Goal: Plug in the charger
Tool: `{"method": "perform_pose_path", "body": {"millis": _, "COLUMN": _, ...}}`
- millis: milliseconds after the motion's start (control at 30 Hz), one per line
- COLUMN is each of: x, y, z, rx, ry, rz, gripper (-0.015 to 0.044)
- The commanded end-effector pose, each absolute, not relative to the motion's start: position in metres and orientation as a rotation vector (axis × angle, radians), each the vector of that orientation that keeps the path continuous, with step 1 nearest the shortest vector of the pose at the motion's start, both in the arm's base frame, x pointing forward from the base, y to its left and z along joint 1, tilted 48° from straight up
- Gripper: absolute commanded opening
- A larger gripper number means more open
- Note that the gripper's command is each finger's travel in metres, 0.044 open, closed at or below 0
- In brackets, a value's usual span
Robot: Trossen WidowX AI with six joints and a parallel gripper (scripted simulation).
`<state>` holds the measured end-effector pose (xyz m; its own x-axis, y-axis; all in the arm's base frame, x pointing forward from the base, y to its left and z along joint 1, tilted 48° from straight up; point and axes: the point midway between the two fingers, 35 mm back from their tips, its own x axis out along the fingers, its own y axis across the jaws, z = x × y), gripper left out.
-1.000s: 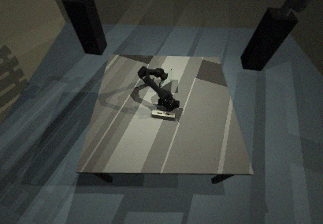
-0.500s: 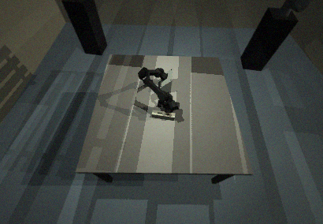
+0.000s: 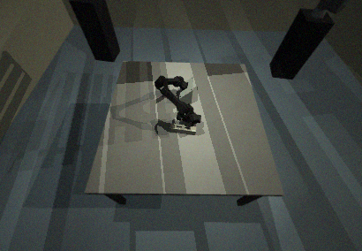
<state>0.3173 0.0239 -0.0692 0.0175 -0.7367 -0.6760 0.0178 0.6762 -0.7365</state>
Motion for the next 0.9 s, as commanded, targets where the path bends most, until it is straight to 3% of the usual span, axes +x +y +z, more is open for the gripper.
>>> {"method": "perform_pose_path", "body": {"millis": 0, "x": 0.3189, "y": 0.0239, "z": -0.0684, "rx": -0.638, "ry": 1.444, "rz": -0.656, "gripper": 0.0}}
{"method": "perform_pose_path", "body": {"millis": 867, "x": 0.3241, "y": 0.0244, "z": -0.0678, "rx": -0.638, "ry": 1.444, "rz": -0.656, "gripper": 0.0}}
